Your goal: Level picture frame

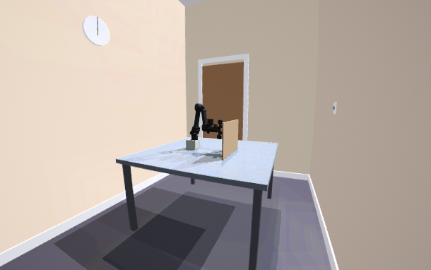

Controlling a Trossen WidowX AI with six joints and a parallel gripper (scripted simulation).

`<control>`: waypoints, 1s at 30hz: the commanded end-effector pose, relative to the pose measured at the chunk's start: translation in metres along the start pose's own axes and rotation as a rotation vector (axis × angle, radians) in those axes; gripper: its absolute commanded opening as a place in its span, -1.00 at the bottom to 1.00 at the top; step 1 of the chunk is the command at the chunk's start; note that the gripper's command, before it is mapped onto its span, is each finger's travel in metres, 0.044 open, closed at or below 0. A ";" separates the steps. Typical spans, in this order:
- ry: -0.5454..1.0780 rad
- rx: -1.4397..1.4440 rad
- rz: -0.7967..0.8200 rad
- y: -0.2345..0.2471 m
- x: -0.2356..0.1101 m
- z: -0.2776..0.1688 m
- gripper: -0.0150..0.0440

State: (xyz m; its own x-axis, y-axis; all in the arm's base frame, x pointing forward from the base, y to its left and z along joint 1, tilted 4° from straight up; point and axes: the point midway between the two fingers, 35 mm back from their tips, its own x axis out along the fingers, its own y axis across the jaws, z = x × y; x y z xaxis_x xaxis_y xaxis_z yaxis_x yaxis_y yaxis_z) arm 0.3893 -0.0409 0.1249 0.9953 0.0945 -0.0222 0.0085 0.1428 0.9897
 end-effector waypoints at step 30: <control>0.002 0.173 0.000 -0.002 0.000 0.001 -0.49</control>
State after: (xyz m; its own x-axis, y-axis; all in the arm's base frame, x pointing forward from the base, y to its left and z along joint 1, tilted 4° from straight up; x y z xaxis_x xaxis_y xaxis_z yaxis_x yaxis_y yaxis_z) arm 0.3894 -0.0415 0.1234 0.9952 0.0948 -0.0227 0.0241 -0.0140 0.9996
